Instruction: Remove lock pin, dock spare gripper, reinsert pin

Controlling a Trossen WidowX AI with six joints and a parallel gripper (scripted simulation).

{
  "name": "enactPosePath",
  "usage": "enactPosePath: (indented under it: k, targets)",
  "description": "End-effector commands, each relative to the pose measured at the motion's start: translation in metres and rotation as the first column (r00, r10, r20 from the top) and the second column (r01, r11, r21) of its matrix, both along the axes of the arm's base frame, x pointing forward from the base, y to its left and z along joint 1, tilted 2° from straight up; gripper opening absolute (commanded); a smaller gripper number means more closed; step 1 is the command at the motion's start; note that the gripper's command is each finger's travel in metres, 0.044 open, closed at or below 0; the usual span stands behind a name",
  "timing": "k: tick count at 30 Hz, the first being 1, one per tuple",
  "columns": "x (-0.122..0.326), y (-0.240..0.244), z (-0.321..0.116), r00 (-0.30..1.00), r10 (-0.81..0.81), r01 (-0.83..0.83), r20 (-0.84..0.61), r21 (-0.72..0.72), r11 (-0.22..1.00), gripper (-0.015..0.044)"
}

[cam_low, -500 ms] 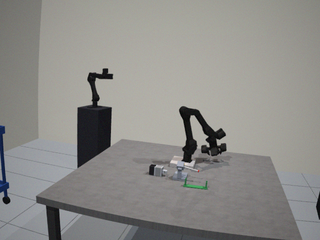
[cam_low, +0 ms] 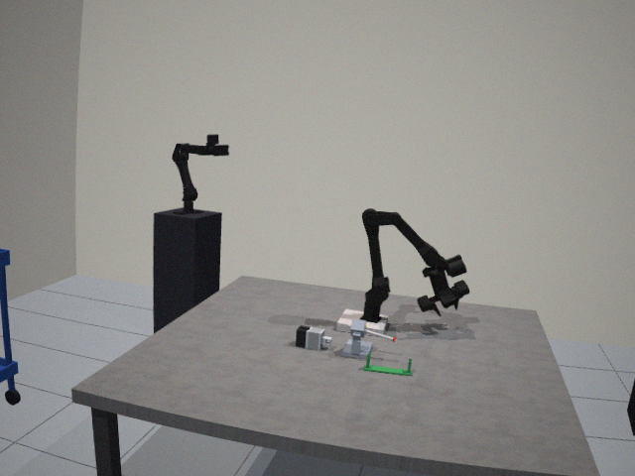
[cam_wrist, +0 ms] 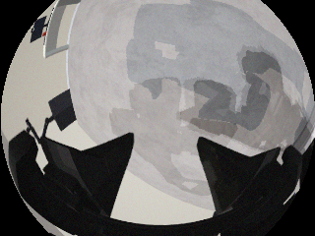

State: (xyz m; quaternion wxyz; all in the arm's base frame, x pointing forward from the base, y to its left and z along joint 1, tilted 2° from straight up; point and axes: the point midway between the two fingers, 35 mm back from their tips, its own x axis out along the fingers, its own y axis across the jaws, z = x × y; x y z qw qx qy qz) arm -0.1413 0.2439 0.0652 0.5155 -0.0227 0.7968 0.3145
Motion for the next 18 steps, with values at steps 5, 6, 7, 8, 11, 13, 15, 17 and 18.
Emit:
enactPosePath:
  k: [5,6,7,8,11,13,15,17,18]
  targets:
    - [0.102,0.045,0.024,0.944,0.135,-0.177,0.3,0.117,0.977,0.03]
    - [0.111,0.047,0.026,0.934,0.15,-0.197,0.325,0.118,0.973,0.03]
    - [0.121,0.049,0.029,0.922,0.166,-0.219,0.349,0.117,0.969,0.03]
    - [0.13,0.05,0.031,0.91,0.182,-0.24,0.373,0.115,0.964,0.03]
    - [0.159,0.051,0.039,0.869,0.233,-0.304,0.437,0.1,0.947,0.03]
    - [0.178,0.05,0.044,0.838,0.268,-0.346,0.476,0.083,0.935,0.03]
    - [0.196,0.048,0.049,0.805,0.304,-0.387,0.51,0.063,0.92,0.03]
    - [0.215,0.044,0.054,0.77,0.341,-0.427,0.539,0.039,0.903,0.03]
    - [0.224,0.042,0.057,0.752,0.36,-0.446,0.552,0.026,0.894,0.03]
